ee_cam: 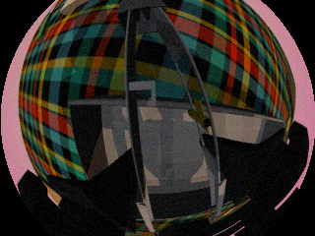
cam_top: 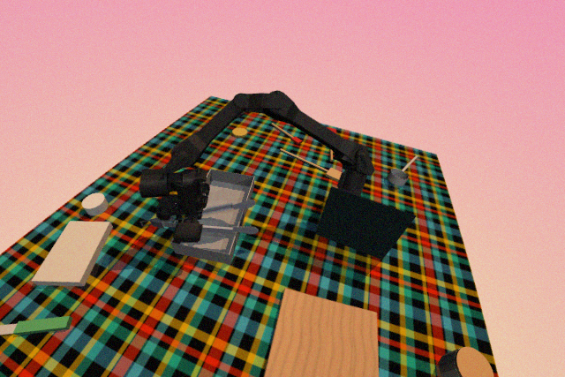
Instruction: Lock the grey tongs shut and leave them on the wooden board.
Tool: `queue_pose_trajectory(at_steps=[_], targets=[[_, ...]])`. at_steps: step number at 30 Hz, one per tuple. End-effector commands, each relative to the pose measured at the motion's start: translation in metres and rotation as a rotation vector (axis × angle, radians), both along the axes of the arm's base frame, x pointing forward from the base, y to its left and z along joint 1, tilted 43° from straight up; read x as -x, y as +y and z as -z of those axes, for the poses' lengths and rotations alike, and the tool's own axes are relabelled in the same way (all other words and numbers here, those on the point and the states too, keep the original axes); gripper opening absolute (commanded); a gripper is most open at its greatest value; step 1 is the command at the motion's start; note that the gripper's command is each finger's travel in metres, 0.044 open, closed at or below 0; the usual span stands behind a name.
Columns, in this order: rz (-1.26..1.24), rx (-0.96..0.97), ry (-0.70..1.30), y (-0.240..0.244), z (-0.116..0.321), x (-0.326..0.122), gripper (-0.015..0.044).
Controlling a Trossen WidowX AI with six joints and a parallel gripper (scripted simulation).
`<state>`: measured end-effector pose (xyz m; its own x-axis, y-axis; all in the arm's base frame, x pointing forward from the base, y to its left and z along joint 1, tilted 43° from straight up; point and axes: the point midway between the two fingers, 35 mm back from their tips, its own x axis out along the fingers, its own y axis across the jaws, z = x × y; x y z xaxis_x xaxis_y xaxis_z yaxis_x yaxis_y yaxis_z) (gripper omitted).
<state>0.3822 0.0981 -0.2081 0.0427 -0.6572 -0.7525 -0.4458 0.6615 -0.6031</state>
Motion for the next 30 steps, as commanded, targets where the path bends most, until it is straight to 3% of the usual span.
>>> queue_pose_trajectory(at_steps=[1,30], targets=[[0.0,-0.001,-0.001,0.0002,-0.0003,-0.0003,0.0261],[0.0,-0.001,-0.001,0.0002,-0.0003,-0.0003,0.0067]])
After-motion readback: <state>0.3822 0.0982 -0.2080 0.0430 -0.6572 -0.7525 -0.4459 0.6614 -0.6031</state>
